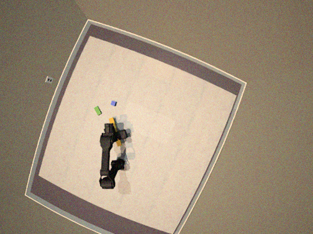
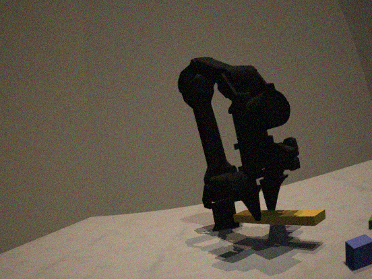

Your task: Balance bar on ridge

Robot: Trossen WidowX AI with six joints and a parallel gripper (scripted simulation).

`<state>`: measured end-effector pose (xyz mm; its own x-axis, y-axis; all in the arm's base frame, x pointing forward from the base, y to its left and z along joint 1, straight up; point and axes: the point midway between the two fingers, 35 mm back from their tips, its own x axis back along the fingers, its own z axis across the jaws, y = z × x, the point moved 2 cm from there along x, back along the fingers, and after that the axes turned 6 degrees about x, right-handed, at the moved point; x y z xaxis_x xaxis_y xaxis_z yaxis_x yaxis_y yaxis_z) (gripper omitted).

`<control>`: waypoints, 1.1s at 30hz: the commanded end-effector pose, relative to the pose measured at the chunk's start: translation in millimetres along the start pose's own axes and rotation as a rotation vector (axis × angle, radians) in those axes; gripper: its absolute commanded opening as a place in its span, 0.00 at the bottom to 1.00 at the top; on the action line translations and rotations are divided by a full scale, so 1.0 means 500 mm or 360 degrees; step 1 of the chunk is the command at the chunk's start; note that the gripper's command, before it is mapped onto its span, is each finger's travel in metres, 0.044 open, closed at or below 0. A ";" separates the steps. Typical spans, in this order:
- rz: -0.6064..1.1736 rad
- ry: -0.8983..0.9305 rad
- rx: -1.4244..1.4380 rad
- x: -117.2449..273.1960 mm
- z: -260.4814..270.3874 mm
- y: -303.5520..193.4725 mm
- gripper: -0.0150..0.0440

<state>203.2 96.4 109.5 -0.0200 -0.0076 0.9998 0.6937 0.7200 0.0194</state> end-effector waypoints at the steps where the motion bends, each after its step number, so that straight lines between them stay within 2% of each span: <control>1: 0.0000 0.0000 0.0000 0.000 0.000 0.000 0.25; 27: 0.0000 0.0000 0.0000 0.000 0.000 0.000 0.25; 33: 0.0000 0.0000 0.0000 0.000 0.000 0.000 0.52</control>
